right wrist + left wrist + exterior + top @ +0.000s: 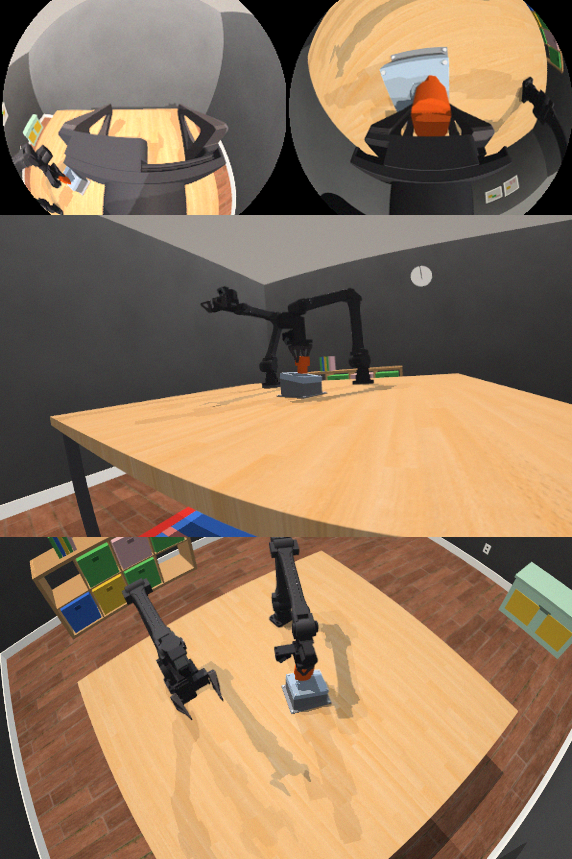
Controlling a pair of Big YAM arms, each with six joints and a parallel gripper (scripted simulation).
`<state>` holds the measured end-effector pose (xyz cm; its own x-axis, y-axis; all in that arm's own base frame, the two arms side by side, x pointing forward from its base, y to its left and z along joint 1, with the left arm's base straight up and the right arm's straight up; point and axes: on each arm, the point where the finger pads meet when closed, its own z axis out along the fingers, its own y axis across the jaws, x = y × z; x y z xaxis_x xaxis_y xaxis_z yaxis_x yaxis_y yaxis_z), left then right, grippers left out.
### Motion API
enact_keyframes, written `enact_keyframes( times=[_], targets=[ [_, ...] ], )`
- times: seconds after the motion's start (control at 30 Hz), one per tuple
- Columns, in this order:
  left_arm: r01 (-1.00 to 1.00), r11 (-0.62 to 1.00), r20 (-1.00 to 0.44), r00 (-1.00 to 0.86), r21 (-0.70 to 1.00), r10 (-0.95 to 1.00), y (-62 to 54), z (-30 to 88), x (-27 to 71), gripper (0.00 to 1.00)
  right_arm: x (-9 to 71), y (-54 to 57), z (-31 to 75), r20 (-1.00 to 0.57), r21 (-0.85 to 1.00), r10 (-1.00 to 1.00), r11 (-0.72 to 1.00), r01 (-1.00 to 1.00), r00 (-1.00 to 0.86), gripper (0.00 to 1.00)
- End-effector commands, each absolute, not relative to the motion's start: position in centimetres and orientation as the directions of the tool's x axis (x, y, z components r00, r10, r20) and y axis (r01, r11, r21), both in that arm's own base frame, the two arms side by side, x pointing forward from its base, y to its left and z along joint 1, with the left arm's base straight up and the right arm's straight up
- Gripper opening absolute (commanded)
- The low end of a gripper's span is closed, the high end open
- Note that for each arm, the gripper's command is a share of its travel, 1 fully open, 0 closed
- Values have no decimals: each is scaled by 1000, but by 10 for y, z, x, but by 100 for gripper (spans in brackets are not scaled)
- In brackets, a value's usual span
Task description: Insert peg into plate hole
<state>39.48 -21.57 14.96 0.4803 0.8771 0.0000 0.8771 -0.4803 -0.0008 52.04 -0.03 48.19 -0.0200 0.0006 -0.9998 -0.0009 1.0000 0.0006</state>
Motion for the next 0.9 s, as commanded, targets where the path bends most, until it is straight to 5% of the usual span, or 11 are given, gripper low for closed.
enact_keyframes(
  times=[0.0,0.53,0.57,0.87],
  targets=[
    [877,-480,-1,480,25,877,-218,159,400,0,519,0,492,-1000,0,0,1000,0,0,100],
    [877,-480,-1,480,25,877,-218,159,400,0,519,0,492,-1000,0,0,1000,0,0,100],
    [877,-480,-1,480,25,877,-218,159,400,46,519,0,492,-1000,0,0,1000,0,0,100],
    [877,-480,-1,480,29,877,-219,160,401,46,451,102,441,-998,1,-14,976,-219,-66,100]
  ],
)
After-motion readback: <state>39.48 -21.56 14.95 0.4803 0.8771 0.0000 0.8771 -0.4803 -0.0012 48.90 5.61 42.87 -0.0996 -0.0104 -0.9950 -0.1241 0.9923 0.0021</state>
